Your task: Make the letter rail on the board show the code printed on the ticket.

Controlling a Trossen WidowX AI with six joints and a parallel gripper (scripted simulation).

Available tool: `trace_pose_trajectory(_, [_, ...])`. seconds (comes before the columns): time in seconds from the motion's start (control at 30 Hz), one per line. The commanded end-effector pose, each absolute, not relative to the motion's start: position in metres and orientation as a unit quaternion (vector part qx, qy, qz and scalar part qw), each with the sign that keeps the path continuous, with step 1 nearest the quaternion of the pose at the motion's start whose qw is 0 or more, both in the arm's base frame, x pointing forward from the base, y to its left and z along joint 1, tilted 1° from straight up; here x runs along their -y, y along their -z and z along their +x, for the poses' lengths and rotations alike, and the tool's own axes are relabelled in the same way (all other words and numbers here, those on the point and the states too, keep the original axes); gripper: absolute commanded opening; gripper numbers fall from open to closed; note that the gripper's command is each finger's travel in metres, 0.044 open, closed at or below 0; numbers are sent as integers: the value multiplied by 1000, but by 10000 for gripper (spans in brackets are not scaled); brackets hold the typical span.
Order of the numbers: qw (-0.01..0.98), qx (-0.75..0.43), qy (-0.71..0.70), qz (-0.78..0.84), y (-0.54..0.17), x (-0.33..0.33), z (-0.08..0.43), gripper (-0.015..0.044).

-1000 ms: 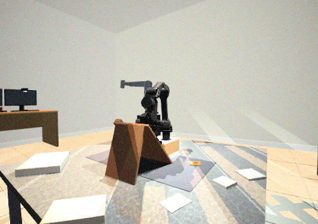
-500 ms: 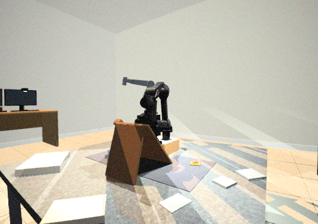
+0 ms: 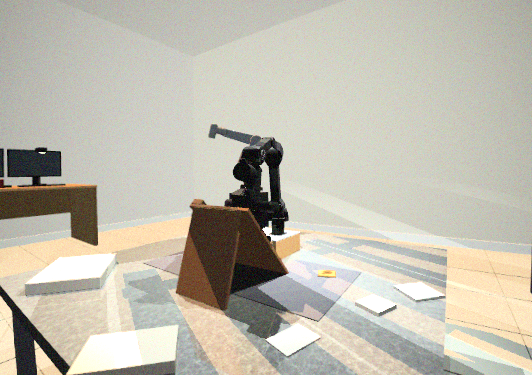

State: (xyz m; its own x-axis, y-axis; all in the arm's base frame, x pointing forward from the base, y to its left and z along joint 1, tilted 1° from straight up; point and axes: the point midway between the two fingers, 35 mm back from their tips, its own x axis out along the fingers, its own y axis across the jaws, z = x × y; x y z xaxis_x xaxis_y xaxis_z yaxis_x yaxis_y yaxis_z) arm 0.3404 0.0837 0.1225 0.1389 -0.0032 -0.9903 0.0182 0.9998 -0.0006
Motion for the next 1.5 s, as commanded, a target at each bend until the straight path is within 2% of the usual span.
trace_pose_trajectory(0.0, [755,-656,8,6,-123,-81,341,0])
trace_pose_trajectory(0.7, [755,-656,8,6,-142,-84,318,0])
trace_pose_trajectory(0.77, [757,-654,-17,-8,-145,-83,318,53])
trace_pose_trajectory(0.97, [763,-593,-212,-146,-182,-70,297,210])
trace_pose_trajectory(1.27, [732,-376,-421,-382,-240,-51,256,440])
trace_pose_trajectory(1.4, [691,-259,-463,-490,-261,-46,236,440])
trace_pose_trajectory(1.47, [683,-239,-467,-509,-265,-46,232,440])
